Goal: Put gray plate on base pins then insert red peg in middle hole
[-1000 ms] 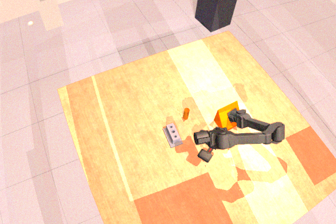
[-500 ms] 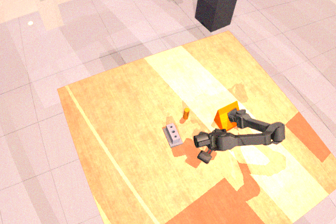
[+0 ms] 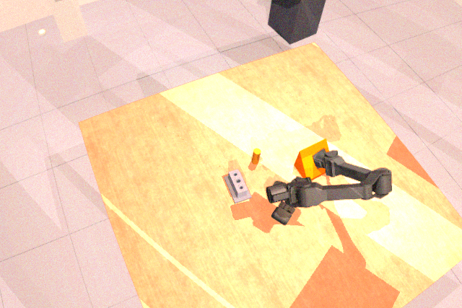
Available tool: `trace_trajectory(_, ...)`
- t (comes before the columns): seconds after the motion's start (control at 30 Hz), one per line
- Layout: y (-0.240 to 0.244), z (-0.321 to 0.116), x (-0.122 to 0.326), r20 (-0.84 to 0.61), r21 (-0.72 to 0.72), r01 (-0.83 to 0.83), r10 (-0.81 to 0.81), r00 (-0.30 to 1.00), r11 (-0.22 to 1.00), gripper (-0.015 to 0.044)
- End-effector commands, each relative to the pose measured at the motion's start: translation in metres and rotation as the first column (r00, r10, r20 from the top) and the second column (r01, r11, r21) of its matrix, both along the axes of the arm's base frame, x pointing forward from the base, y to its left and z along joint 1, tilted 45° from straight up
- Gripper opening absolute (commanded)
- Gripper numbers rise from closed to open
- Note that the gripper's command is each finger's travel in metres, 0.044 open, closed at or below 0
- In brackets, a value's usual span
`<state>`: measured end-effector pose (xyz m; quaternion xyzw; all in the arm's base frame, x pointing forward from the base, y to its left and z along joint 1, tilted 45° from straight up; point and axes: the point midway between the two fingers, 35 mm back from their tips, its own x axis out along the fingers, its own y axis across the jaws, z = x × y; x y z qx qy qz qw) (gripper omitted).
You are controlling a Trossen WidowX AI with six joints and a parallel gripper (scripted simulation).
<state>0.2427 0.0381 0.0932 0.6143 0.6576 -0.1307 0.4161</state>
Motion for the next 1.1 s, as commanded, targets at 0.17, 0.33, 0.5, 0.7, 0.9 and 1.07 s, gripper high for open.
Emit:
trace_trajectory(0.17, 0.000, 0.001, 0.000, -0.003, 0.005, 0.004, -0.004, 1.000, 1.000, 0.0000)
trace_trajectory(0.33, -0.010, 0.008, 0.001, -0.006, 0.001, 0.014, -0.014, 1.000, 1.000, 0.0000)
trace_trajectory(0.5, -0.022, 0.019, 0.001, -0.011, -0.003, 0.026, -0.026, 1.000, 1.000, 0.0000)
trace_trajectory(0.7, -0.036, 0.032, 0.000, -0.017, -0.004, 0.040, -0.040, 0.999, 0.999, 0.0000)
trace_trajectory(0.9, -0.050, 0.045, -0.002, -0.024, -0.004, 0.053, -0.053, 0.998, 0.999, 0.0000)
trace_trajectory(1.07, -0.061, 0.057, -0.003, -0.030, -0.001, 0.062, -0.062, 0.998, 0.998, 0.0000)
